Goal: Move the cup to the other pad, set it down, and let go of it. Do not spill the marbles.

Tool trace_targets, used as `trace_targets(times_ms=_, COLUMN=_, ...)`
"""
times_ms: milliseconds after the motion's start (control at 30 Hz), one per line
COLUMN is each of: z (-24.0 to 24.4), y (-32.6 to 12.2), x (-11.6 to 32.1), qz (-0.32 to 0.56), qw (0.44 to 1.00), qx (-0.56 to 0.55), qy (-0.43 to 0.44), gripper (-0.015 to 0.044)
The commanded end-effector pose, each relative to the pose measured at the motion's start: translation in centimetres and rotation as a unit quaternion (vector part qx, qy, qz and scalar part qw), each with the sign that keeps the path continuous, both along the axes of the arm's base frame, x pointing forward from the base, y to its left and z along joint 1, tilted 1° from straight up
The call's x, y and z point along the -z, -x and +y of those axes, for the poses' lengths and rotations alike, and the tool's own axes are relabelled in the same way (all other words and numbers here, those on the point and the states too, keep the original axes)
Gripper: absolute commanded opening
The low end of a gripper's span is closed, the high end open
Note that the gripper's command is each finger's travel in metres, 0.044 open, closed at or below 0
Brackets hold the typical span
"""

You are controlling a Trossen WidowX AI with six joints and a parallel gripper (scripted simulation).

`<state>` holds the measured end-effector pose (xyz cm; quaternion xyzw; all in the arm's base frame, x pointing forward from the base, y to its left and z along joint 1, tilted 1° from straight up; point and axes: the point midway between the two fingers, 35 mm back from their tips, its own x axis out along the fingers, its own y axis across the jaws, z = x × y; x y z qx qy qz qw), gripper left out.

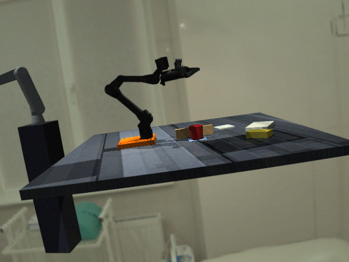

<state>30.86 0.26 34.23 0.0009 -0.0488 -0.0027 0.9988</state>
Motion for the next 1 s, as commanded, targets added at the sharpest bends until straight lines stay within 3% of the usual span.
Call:
trace_targets(times_ms=0, z=-0.1, y=-0.2, x=0.3, qz=0.009, qw=1.000, qx=0.002, qy=0.008, gripper=0.0374)
trace_targets(times_ms=133, z=-1.5, y=-2.6, x=7.2, qz=0.194, qw=0.968, qx=0.005, qy=0.161, gripper=0.0269)
trace_targets(times_ms=300, z=-3.6, y=-1.6, x=16.2, qz=0.429, qw=0.831, qx=-0.095, qy=0.342, gripper=0.0148)
trace_targets(times_ms=433, z=-4.6, y=1.4, x=20.8, qz=0.544, qw=0.692, qx=-0.229, qy=0.415, gripper=0.0148)
trace_targets(times_ms=567, z=-5.1, y=5.0, x=23.0, qz=0.599, qw=0.557, qx=-0.380, qy=0.433, gripper=0.0148)
trace_targets(times_ms=967, z=-5.0, y=4.7, x=23.1, qz=0.600, qw=0.549, qx=-0.389, qy=0.433, gripper=0.0148)
